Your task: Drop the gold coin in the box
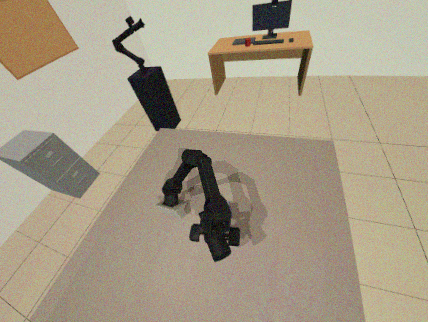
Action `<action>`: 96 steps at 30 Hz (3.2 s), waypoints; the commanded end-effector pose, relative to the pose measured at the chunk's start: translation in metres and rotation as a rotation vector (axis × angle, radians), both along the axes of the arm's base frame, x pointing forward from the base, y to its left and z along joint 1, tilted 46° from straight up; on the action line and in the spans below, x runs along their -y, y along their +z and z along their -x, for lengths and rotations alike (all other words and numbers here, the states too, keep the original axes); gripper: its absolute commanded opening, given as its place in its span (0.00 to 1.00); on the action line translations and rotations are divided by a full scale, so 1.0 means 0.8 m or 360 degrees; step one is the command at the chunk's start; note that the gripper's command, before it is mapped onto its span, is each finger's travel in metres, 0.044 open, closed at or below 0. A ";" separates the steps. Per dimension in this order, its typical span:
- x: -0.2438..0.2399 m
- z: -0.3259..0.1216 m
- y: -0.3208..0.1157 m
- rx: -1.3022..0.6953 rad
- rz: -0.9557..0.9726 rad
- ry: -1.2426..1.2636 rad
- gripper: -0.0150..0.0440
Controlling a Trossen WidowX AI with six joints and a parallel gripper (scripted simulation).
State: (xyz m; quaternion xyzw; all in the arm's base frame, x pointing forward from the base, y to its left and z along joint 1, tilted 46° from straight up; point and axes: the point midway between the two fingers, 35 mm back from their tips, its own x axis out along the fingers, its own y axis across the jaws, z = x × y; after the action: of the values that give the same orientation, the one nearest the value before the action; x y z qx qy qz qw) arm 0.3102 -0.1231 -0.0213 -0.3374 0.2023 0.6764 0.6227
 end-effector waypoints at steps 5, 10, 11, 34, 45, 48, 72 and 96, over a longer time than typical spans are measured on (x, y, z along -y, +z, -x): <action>0.003 0.000 0.003 -0.0207 0.0002 -0.0205 0.25; 0.003 -0.001 0.003 -0.0400 0.0002 -0.0399 0.25; 0.003 -0.001 0.003 -0.0439 0.0002 -0.0438 0.25; 0.004 -0.006 0.003 -0.1325 -0.0002 -0.1330 0.25; 0.004 -0.007 0.003 -0.1498 -0.0002 -0.1504 0.25; -0.001 -0.006 0.010 -0.1498 -0.0002 -0.1505 0.25; -0.053 0.004 0.068 -0.1500 0.0000 -0.1508 0.25; -0.107 0.028 0.117 -0.1506 -0.0005 -0.1503 0.25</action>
State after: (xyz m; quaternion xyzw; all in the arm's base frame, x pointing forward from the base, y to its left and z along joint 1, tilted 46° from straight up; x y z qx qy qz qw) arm 0.2909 -0.0436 0.0673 0.1187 0.5786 0.4067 0.6969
